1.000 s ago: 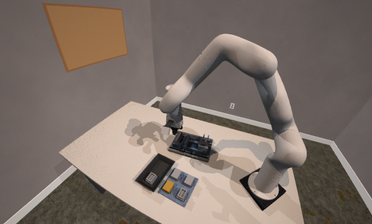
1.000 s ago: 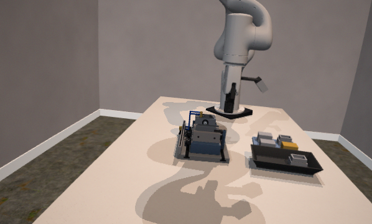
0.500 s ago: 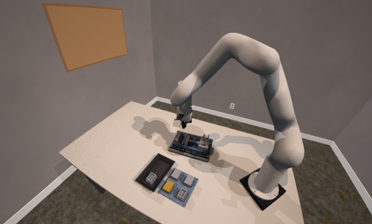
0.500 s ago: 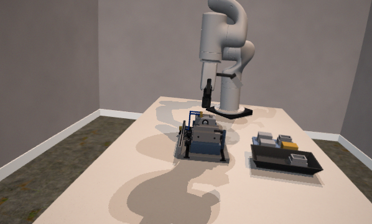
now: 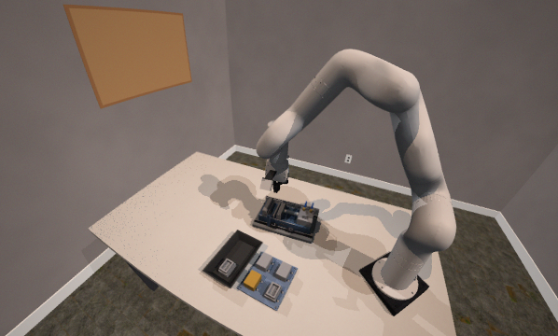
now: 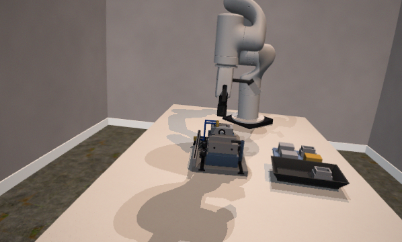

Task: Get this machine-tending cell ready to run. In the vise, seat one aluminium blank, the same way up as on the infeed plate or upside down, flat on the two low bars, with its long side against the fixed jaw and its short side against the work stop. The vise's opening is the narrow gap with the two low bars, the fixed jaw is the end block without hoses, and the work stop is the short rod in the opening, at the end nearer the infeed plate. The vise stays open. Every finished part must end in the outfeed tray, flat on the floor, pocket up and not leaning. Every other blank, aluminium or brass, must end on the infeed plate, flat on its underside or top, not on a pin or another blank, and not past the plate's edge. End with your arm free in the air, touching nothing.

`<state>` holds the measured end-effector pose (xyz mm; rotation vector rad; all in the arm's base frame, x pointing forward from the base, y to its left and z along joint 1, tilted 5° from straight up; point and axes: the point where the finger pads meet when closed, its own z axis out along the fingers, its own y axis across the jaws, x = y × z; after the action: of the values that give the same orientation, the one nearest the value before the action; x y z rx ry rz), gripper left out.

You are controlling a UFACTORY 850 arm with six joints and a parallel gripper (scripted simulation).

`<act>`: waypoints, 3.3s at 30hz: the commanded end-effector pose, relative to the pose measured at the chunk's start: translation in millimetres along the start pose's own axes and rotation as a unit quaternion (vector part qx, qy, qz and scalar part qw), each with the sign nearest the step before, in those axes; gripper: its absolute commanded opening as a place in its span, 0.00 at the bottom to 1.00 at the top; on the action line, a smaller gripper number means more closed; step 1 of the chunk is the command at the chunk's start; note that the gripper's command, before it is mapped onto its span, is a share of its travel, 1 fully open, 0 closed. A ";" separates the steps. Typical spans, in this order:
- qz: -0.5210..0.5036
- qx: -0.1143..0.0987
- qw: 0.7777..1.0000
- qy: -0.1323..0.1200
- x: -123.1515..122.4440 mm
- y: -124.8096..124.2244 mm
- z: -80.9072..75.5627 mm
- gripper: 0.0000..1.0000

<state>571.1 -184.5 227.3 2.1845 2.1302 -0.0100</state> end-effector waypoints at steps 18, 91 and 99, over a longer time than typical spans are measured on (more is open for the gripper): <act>0.003 -0.001 1.000 0.000 19.6 1.7 -0.8 0.00; 0.072 -0.001 0.997 0.000 379.7 -125.5 -0.6 0.69; 0.072 -0.001 0.997 0.000 379.7 -125.5 -0.6 0.69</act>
<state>455.4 196.7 193.8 2.3303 1.9672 -0.0010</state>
